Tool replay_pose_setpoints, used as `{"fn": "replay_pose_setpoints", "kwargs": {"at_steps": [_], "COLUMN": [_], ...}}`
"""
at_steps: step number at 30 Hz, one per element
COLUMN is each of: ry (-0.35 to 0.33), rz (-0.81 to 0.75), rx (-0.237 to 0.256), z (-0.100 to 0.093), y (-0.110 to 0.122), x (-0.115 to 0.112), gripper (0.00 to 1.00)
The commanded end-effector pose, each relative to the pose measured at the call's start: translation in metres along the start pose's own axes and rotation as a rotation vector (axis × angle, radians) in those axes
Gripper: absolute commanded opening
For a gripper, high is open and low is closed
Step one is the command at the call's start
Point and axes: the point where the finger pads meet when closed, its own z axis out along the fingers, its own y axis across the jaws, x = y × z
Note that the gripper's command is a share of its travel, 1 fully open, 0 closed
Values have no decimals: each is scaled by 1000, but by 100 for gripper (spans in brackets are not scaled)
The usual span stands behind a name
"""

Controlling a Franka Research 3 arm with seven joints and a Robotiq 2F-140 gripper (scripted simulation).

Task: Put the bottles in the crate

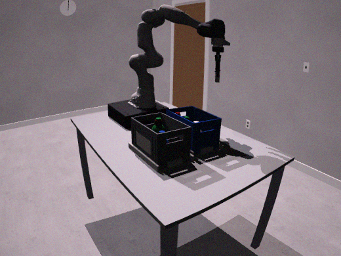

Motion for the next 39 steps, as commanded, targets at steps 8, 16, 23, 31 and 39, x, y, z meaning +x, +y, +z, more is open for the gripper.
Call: {"fn": "replay_pose_setpoints", "kwargs": {"at_steps": [8,16,23,31,39], "ry": [-7,-7,-7,-7,-7], "rz": [48,48,48,48,48], "rx": [3,3,3,3,3], "z": [-16,-24,-24,-24,-24], "y": [-51,-79,-80,-80,-80], "x": [14,23,23,23,23], "gripper": [38,38,38,38,38]}}
